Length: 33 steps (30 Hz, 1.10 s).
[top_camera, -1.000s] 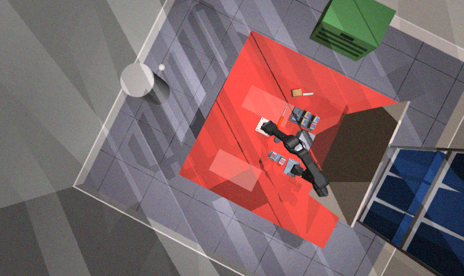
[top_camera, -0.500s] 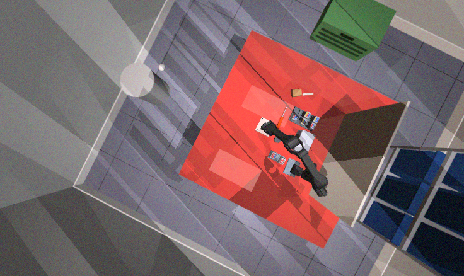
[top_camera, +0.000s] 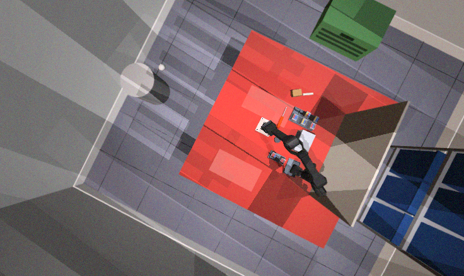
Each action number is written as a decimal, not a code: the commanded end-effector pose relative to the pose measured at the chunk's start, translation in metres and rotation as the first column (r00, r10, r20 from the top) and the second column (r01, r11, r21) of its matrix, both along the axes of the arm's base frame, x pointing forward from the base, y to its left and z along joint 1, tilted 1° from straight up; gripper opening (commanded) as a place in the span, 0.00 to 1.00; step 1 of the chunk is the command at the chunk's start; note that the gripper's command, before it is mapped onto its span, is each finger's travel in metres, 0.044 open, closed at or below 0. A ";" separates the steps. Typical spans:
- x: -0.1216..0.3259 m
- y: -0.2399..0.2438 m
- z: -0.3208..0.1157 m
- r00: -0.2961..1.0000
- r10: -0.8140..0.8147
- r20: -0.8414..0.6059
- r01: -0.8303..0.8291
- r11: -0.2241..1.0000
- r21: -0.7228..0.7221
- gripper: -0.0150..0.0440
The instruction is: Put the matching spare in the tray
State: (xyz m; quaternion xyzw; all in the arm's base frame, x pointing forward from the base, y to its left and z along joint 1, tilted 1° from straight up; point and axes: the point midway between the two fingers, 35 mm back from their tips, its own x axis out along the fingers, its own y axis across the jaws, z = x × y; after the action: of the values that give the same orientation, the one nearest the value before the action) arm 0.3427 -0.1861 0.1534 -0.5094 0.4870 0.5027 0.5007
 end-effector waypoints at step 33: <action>0.003 -0.002 -0.025 1.000 0.006 0.000 -0.006 1.000 -0.004 0.25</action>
State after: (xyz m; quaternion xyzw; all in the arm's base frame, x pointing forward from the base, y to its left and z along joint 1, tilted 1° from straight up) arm 0.3456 -0.1875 0.1305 -0.5096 0.4868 0.5028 0.5006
